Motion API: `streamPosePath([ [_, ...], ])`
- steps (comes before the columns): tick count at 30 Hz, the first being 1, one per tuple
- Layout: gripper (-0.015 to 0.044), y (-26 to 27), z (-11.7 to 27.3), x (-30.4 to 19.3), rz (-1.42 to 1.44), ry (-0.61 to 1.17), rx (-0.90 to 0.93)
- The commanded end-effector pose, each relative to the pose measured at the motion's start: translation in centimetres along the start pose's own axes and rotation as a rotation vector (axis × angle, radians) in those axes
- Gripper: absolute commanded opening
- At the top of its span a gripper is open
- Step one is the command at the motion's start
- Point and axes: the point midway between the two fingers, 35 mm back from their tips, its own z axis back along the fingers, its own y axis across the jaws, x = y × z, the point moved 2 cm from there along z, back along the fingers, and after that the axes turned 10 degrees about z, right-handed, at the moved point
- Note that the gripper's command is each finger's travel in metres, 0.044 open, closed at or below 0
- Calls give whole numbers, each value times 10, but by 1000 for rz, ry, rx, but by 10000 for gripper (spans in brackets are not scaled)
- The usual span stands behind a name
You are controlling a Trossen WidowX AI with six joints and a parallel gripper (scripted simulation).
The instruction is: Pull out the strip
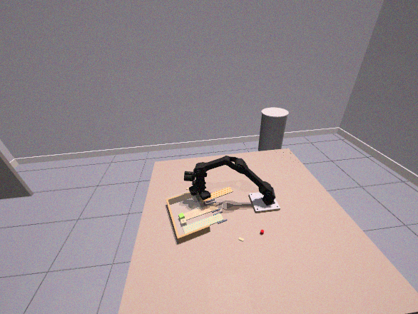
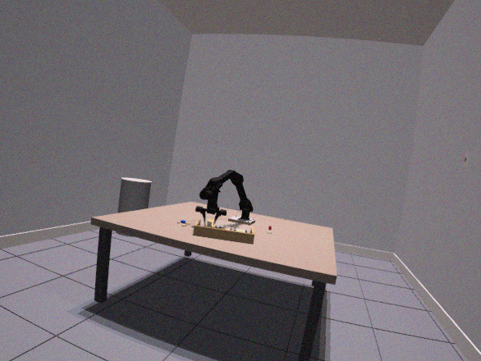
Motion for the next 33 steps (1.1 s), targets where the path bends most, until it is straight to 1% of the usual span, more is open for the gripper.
streamPosePath([
  [1, 250, 1, -7, -2, -6, 9, 2],
  [7, 250, 1, -8, -2, -6, 9, 2],
  [11, 145, 1, -5, -1, 0, 2, 2],
  [17, 105, 1, -5, -1, 0, 2, 2],
  [21, 0, 2, -3, -2, 0, 2, 2],
  [33, 0, 30, 27, -31, -4, 9, 4],
])
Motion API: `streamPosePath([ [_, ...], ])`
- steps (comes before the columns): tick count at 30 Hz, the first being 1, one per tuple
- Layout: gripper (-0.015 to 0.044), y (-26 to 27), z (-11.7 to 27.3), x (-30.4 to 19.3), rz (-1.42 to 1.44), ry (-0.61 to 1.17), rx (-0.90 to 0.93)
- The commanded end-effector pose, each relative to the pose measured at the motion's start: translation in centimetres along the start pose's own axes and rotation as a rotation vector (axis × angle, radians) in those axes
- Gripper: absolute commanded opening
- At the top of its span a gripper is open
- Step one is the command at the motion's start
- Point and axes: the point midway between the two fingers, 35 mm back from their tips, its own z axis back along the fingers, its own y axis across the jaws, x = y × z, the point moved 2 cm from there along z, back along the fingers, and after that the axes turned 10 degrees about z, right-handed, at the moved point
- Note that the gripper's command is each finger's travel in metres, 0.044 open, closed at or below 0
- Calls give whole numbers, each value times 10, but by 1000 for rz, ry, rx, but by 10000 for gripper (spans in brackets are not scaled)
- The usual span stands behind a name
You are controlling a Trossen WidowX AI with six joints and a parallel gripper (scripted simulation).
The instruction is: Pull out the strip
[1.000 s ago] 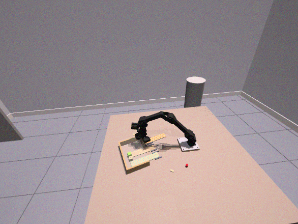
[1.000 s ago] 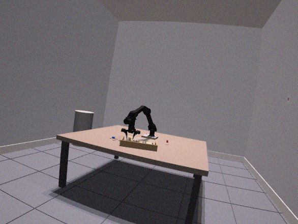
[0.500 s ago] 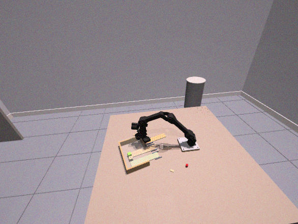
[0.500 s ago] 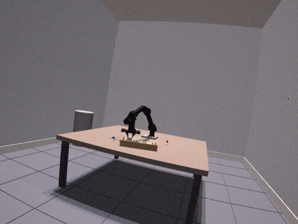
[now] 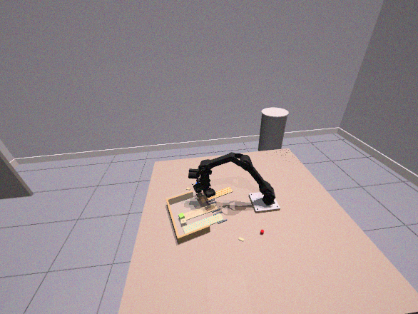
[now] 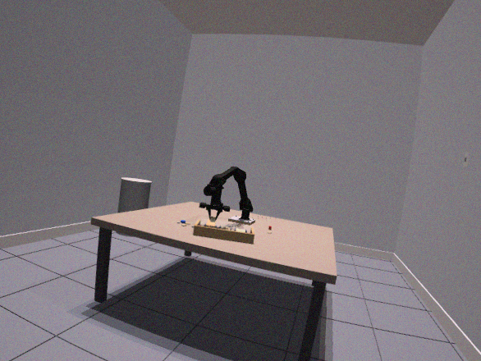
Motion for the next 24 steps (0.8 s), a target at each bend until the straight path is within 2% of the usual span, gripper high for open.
streamPosePath([
  [1, 0, 10, 8, -11, -6, 8, 3],
  [24, 0, 55, 18, -58, -7, 13, 6],
])
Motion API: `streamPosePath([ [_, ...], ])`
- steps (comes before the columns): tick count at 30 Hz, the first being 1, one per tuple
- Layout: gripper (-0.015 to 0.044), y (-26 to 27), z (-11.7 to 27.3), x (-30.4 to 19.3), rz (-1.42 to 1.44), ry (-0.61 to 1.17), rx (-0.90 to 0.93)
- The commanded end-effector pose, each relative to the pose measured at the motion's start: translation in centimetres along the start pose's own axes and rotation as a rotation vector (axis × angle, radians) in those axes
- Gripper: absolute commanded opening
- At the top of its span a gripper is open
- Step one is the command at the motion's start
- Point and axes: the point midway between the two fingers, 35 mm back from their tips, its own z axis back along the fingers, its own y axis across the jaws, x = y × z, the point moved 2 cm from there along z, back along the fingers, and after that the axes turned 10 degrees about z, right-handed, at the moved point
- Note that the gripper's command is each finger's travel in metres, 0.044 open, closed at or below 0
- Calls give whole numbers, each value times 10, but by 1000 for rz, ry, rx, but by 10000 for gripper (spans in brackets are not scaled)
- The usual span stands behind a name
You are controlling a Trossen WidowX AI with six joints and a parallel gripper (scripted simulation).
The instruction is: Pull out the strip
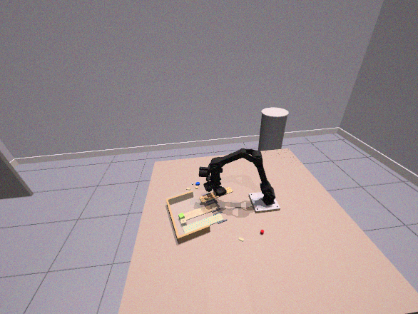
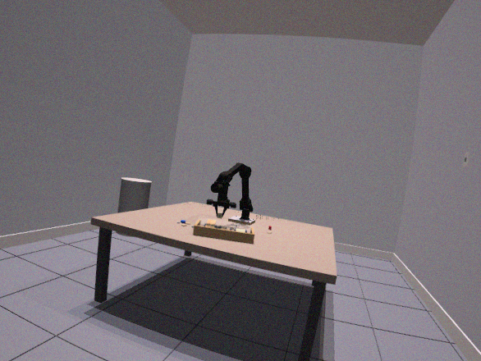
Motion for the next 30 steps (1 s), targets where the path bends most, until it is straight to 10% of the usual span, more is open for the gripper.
streamPosePath([
  [1, 0, 9, -1, -10, -6, 5, -2],
  [30, 0, 35, 31, -38, -6, 7, 0],
])
